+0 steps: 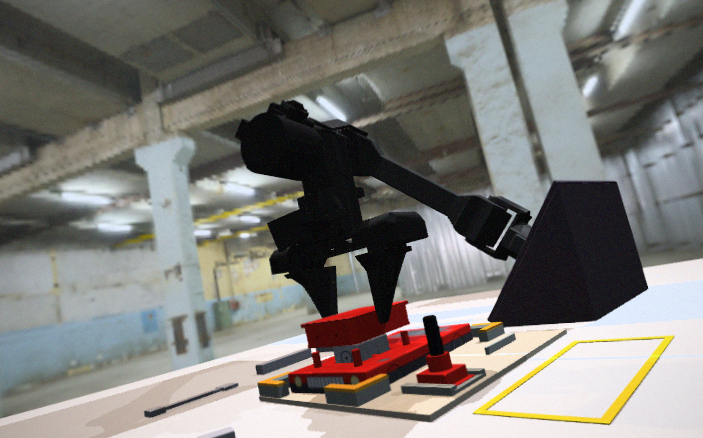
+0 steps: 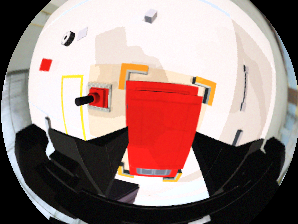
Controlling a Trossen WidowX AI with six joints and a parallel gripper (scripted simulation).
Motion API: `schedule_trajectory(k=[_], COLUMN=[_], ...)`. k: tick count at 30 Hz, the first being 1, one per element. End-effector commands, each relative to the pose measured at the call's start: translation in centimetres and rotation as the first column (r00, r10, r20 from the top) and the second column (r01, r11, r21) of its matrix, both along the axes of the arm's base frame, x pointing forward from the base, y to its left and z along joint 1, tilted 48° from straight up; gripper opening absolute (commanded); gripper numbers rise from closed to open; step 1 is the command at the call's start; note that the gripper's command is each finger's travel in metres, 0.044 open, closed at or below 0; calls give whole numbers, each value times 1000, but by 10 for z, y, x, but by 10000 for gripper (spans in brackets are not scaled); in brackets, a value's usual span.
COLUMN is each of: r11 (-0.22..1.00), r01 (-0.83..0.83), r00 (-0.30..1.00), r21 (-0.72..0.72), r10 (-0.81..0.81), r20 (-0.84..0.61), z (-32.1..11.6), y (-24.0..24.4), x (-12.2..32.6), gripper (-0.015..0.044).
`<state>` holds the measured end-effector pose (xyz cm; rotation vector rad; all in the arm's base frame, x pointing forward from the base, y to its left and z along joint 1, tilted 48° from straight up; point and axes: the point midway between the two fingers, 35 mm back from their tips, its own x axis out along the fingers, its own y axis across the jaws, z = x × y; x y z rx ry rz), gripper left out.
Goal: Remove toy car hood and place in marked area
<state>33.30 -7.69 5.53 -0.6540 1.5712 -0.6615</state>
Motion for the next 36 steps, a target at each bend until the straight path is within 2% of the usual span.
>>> schedule_trajectory(k=[1,19,21,36], r11=[1000,1000,1000,1000], r01=[4,4,-2,-9], r00=[1000,1000,1000,1000], r21=[3,5,4,24], r10=[-4,-4,2,8], r20=[9,8,9,21], z=[3,33,27,-21], y=[2,36,33,88], x=[1,6,6,13], gripper=[0,0,0,0])
